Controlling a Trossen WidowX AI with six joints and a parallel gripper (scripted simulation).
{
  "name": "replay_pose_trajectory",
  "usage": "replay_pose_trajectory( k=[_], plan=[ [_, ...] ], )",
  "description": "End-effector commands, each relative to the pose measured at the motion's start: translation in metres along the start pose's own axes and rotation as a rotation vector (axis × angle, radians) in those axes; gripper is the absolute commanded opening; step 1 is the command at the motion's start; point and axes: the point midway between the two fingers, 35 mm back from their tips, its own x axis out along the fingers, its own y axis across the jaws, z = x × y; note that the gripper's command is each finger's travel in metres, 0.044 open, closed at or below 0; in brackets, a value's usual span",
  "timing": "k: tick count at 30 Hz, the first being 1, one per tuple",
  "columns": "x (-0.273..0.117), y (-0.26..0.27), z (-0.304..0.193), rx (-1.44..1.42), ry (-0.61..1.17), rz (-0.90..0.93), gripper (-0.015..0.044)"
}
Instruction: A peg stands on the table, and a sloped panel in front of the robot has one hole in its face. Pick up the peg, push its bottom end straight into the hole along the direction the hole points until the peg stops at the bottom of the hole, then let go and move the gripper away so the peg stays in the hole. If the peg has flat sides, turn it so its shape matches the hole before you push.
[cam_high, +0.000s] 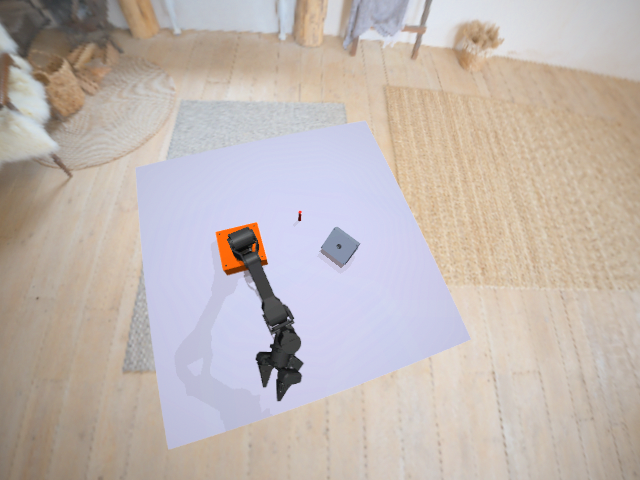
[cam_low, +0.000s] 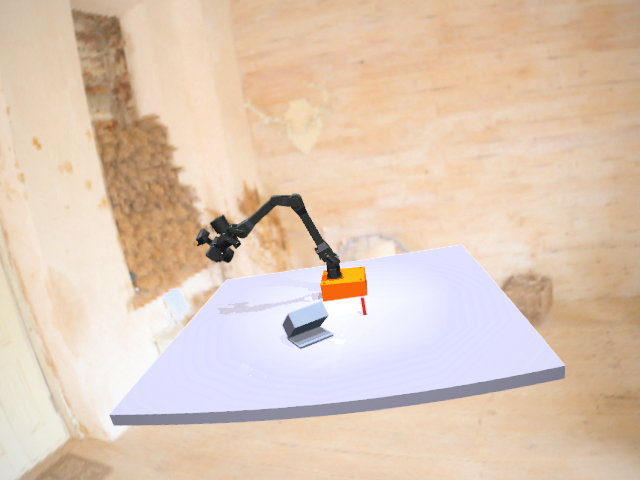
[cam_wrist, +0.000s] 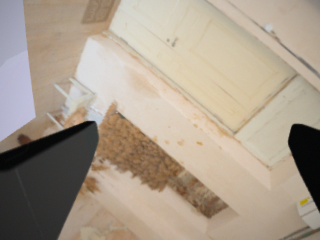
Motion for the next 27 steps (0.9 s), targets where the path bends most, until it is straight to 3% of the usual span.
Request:
replay_pose_trajectory(
  k=[1,27],
  plan=[
    [-0.015,-0.003,0.022,-0.03,-0.061,-0.008,0.044],
    [-0.137,-0.014,0.155,-0.277,-0.454,-0.086,0.044]
  ],
)
